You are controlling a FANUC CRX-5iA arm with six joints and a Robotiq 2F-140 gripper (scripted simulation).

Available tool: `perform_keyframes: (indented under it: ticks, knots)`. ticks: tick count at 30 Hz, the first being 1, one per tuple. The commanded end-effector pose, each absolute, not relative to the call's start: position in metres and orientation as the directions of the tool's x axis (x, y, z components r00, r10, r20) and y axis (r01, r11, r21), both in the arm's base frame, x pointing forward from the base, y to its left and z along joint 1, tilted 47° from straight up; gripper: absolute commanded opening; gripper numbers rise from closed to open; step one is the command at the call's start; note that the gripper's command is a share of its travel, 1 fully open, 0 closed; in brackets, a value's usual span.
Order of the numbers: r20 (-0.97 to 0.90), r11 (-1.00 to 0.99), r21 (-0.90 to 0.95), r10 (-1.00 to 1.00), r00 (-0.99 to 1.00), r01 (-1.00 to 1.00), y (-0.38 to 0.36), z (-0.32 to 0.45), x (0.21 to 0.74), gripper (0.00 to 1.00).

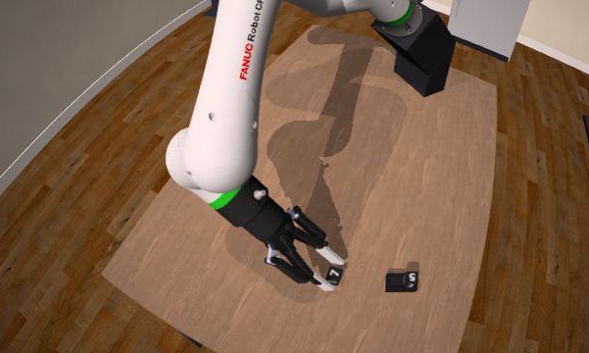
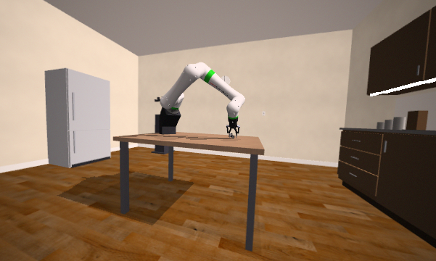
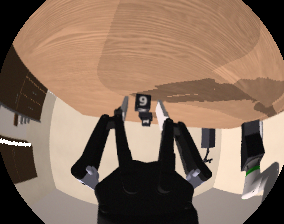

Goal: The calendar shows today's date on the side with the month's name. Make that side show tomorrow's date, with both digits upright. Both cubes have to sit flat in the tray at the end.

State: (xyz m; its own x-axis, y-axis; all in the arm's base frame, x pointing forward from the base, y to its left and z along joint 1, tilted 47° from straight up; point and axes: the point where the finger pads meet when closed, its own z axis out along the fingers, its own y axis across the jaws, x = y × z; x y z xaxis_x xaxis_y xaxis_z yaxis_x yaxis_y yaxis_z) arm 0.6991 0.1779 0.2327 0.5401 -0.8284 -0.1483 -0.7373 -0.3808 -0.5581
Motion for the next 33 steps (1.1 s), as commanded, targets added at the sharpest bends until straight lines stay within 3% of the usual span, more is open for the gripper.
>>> perform_keyframes:
  ticks: [1, 33]
  knots:
    - [-0.148, -0.381, -0.558, -0.828, 0.540, -0.737, 0.179, 0.234, 0.698, 0.46]
    - [-0.148, -0.381, -0.558, -0.828, 0.540, -0.737, 0.198, 0.280, 0.653, 0.46]
